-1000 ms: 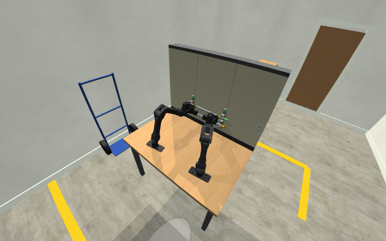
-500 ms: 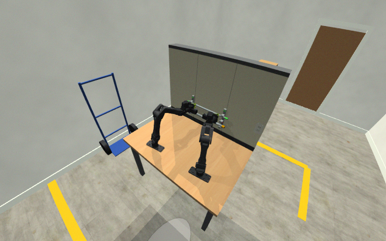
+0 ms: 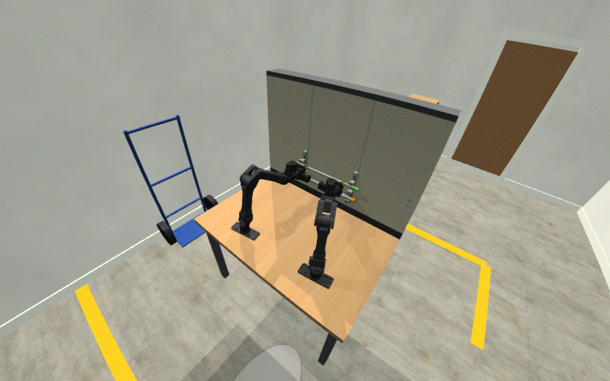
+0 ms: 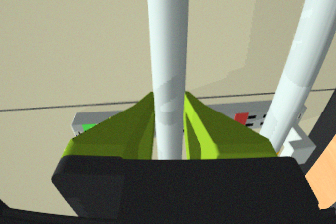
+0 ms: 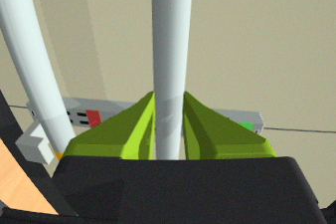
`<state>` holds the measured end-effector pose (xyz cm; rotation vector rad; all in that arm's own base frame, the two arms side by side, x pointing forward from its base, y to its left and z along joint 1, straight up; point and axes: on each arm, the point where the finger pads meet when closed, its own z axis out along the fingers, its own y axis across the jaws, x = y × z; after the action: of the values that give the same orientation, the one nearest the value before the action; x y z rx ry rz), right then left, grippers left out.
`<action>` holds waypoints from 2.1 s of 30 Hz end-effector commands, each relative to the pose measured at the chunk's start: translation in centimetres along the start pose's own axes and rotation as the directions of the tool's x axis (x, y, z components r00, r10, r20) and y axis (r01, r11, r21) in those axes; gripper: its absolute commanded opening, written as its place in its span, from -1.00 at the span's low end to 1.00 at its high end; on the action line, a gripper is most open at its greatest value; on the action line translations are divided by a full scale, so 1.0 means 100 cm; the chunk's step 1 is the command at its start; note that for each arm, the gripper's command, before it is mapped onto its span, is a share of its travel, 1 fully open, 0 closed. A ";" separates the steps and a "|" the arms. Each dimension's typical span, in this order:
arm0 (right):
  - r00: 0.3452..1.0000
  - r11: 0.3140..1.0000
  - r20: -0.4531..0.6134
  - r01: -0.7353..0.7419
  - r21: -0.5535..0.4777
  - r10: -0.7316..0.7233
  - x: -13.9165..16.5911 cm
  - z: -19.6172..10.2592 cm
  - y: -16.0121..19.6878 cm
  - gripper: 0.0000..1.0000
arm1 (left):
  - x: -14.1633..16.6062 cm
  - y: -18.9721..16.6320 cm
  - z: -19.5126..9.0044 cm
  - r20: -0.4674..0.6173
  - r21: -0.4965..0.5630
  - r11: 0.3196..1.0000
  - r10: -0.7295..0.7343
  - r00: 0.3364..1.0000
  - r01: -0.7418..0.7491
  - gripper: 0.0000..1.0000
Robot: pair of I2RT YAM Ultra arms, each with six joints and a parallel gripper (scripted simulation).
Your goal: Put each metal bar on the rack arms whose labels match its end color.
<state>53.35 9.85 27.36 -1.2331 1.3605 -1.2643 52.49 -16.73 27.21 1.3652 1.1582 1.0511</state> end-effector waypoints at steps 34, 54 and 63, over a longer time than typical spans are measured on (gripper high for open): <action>1.000 0.995 -0.015 -0.022 0.093 0.023 0.005 -0.036 -0.020 -1.00 | -0.002 0.025 -0.036 0.003 -0.104 0.995 -0.007 1.000 0.007 -1.00; 1.000 0.995 -0.015 -0.022 0.093 0.023 0.005 -0.036 -0.019 -1.00 | -0.001 0.026 -0.036 0.002 -0.104 0.995 -0.007 1.000 0.007 -1.00; 1.000 0.995 -0.015 -0.022 0.093 0.023 0.005 -0.037 -0.030 -1.00 | -0.001 0.036 -0.037 0.002 -0.104 0.995 -0.007 1.000 0.007 -1.00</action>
<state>50.50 10.18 26.64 -1.2220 1.3536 -1.2689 49.58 -16.32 26.61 1.3626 1.1534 1.0517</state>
